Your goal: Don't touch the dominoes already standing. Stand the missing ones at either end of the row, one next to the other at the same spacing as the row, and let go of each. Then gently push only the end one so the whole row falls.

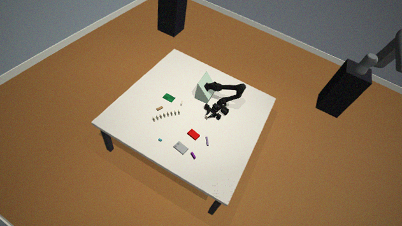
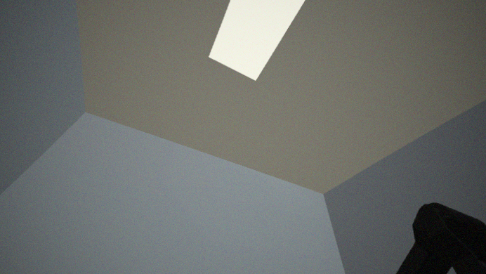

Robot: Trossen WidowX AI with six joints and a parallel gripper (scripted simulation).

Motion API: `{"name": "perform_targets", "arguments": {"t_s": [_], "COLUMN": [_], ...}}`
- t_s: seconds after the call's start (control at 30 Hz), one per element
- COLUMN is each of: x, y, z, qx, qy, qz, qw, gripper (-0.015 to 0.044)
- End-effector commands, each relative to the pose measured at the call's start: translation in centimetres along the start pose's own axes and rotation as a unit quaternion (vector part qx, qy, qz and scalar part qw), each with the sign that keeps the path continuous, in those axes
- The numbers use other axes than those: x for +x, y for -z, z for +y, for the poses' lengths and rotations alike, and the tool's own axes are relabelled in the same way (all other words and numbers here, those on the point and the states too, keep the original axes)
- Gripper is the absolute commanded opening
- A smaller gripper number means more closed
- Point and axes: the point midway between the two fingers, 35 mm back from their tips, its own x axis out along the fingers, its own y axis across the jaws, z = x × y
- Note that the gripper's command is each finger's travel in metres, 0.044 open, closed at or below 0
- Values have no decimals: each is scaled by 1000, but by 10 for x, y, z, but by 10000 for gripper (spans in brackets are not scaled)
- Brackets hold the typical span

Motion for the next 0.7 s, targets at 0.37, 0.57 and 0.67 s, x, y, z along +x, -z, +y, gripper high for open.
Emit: {"name": "perform_targets", "arguments": {"t_s": [0.37, 0.57, 0.67], "x": [0, 0, 0], "y": [0, -26, -45], "z": [1, 2, 1], "qx": [5, 3, 1], "qy": [-1, 1, 0], "qz": [-3, -1, 0], "qw": [1000, 1000, 1000], "gripper": [440, 440, 440]}}
